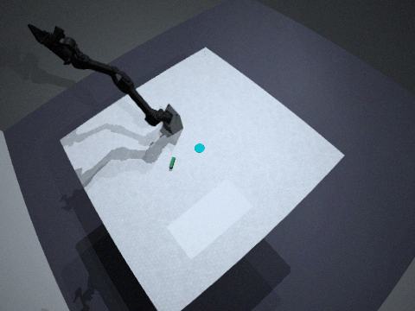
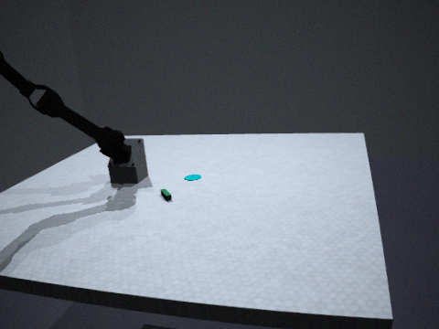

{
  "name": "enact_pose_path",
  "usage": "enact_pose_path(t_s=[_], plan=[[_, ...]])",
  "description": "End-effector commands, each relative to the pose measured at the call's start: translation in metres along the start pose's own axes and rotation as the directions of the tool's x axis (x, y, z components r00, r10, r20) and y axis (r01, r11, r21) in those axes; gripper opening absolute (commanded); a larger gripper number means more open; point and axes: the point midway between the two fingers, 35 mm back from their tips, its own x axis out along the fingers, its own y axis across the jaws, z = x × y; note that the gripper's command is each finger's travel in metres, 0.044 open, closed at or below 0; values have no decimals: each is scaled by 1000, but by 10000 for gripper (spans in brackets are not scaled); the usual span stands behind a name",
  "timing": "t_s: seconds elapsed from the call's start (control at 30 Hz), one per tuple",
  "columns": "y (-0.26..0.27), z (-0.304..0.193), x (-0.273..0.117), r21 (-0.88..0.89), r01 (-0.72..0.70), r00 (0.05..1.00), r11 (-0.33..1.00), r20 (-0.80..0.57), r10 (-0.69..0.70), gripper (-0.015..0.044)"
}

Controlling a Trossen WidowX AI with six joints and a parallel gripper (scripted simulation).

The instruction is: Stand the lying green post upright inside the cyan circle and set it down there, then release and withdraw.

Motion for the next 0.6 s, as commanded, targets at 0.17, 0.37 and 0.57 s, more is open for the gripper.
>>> enact_pose_path(t_s=[0.17, 0.37, 0.57], plan=[[44, -66, 0, 193, -55, 983, 980, -160, 87, 242], [92, -124, -10, 370, -67, 935, 927, -301, 188, 233], [161, -191, -35, 566, -24, 824, 824, -456, 337, 233]])
